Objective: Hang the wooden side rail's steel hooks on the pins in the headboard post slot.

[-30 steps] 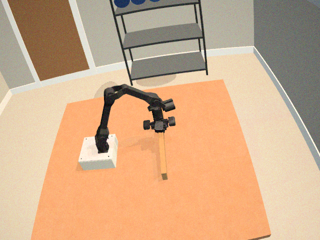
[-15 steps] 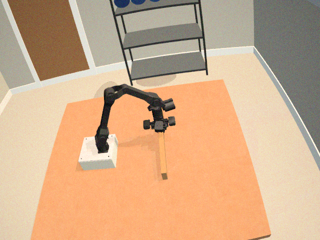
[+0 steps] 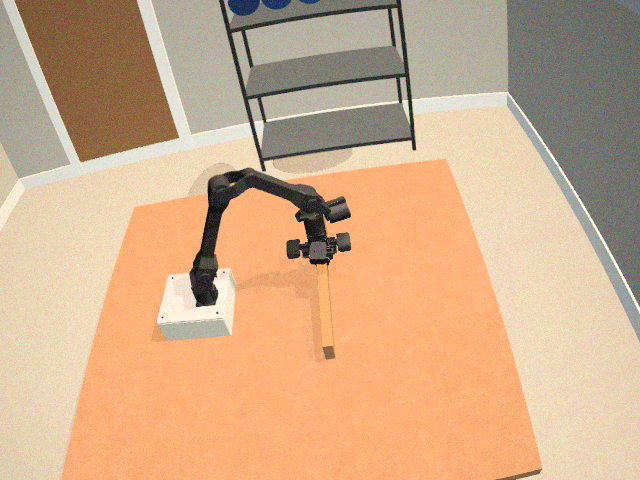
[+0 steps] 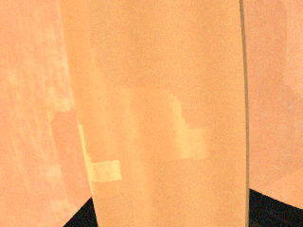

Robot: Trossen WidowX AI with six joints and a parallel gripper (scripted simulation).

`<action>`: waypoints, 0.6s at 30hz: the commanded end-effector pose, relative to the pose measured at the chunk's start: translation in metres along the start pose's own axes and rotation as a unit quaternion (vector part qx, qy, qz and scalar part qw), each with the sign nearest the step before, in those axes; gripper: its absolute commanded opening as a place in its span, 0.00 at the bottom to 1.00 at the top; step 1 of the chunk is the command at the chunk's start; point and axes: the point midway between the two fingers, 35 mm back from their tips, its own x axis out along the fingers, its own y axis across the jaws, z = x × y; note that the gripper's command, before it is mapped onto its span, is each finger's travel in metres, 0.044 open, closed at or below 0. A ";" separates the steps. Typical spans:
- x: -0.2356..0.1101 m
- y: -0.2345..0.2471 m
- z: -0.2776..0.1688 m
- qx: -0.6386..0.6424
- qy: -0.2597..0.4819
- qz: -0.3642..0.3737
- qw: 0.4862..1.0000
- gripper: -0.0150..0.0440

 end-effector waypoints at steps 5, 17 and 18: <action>0.001 0.001 -0.001 0.002 0.001 0.003 1.000 0.25; 0.003 0.001 -0.001 0.002 0.001 0.003 1.000 0.25; 0.003 0.001 -0.001 0.002 0.001 0.003 1.000 0.25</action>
